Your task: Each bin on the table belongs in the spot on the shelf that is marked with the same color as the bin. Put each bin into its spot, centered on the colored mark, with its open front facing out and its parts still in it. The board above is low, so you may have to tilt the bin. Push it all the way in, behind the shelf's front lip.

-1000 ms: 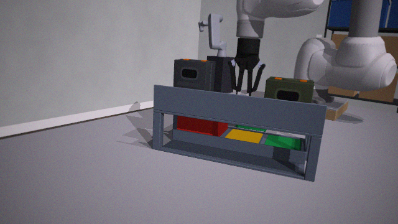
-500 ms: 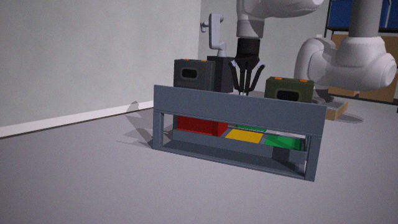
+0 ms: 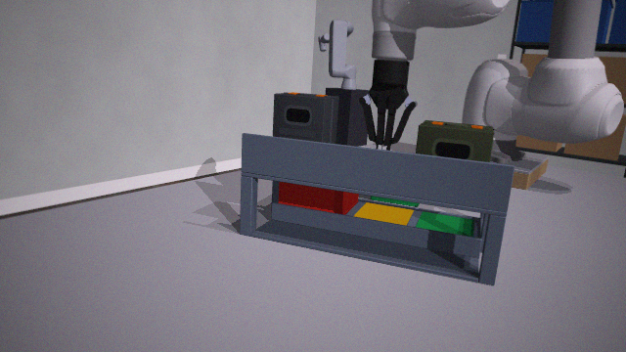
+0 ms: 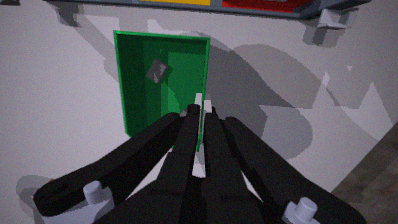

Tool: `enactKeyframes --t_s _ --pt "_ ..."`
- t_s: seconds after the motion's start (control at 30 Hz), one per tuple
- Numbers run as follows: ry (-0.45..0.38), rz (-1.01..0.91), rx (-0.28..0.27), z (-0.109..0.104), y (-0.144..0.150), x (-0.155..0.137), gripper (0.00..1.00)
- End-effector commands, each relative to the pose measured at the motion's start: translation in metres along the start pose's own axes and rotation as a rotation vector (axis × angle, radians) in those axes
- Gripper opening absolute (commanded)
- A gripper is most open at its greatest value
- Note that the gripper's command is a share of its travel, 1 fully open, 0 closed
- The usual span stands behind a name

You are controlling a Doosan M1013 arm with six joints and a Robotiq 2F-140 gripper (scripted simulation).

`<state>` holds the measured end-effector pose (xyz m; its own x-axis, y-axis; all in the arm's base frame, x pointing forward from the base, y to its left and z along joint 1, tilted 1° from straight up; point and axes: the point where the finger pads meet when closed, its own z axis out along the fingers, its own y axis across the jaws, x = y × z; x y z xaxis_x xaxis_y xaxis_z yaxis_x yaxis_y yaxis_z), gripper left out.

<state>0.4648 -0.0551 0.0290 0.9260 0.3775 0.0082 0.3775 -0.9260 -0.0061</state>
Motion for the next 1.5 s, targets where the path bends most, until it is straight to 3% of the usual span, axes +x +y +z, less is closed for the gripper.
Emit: enactKeyframes --t_s 0.0,1.47 --pt "0.0 0.0 0.0 0.0001 -0.0001 -0.0001 0.1" --pt "0.0 0.0 0.0 -0.0077 -0.0002 -0.0002 0.1"
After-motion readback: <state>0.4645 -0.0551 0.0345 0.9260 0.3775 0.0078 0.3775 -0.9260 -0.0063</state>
